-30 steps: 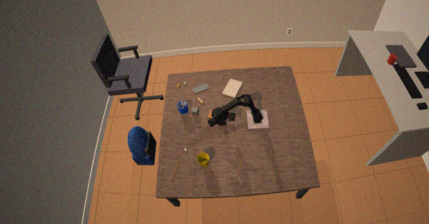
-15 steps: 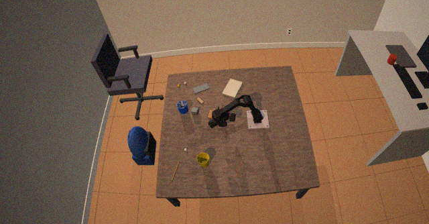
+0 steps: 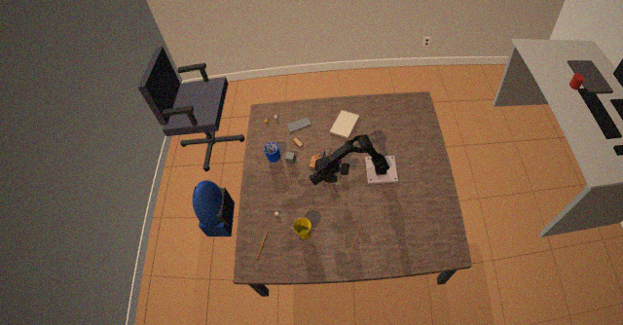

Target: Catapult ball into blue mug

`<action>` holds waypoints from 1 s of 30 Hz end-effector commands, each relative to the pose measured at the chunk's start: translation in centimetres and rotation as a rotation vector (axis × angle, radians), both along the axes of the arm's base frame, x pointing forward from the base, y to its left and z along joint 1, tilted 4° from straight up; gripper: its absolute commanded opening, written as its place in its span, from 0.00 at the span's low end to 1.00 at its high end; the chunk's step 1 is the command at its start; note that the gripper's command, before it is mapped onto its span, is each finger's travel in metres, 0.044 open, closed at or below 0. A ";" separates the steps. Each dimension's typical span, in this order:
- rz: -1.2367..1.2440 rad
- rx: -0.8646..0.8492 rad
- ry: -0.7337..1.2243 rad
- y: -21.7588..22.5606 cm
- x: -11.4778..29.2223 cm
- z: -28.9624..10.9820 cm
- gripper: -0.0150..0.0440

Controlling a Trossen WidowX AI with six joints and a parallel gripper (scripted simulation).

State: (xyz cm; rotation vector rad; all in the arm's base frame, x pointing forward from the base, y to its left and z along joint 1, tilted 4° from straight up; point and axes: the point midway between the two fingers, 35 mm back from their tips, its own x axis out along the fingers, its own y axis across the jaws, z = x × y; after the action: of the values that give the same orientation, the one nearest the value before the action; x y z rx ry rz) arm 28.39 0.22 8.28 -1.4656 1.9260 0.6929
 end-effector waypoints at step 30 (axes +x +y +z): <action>0.004 -0.004 0.005 0.0 -0.3 -5.4 0.25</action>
State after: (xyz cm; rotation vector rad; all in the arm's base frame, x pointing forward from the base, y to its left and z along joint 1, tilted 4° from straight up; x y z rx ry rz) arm 28.18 0.28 3.34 -1.4708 1.9259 0.6966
